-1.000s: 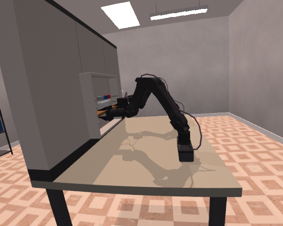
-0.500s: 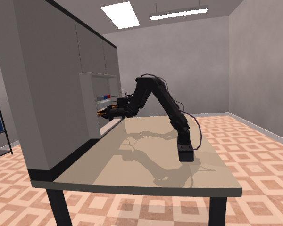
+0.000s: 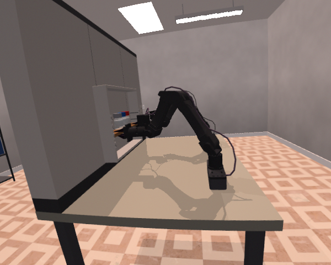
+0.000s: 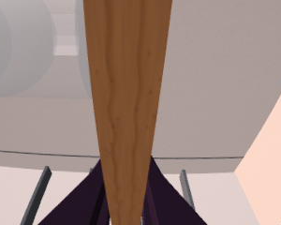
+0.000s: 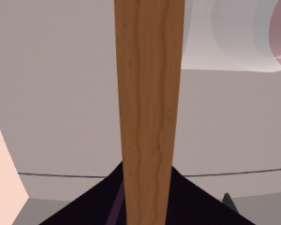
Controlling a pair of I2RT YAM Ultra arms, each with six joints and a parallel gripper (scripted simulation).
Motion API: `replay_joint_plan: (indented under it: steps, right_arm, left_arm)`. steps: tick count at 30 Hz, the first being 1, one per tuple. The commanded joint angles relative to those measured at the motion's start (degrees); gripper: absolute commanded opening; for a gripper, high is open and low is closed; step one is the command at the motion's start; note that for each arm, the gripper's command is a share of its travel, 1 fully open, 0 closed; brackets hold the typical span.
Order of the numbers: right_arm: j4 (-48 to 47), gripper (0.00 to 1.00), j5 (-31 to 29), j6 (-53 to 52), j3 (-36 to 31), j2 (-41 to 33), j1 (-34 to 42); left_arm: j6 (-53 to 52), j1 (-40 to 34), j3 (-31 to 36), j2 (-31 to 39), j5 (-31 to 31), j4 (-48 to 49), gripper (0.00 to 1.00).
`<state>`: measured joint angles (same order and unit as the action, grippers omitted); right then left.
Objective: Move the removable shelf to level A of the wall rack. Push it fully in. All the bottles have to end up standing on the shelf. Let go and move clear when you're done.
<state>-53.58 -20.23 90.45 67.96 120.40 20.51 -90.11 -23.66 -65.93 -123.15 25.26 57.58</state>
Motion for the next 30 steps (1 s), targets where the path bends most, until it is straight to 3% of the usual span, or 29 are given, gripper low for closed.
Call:
replay_joint_plan:
  steps: [1, 30]
  right_arm:
    - [2.5, 0.00, 0.4, -0.4, 1.1, -0.3, -0.6]
    - [4.5, 0.00, 0.4, -0.4, 1.8, -1.7, -0.6]
  left_arm:
    - [0.1, 0.4, -1.7, -0.6, -0.5, -1.5, 0.00]
    - [0.1, 0.4, -2.2, 1.0, -0.5, -3.4, 0.00]
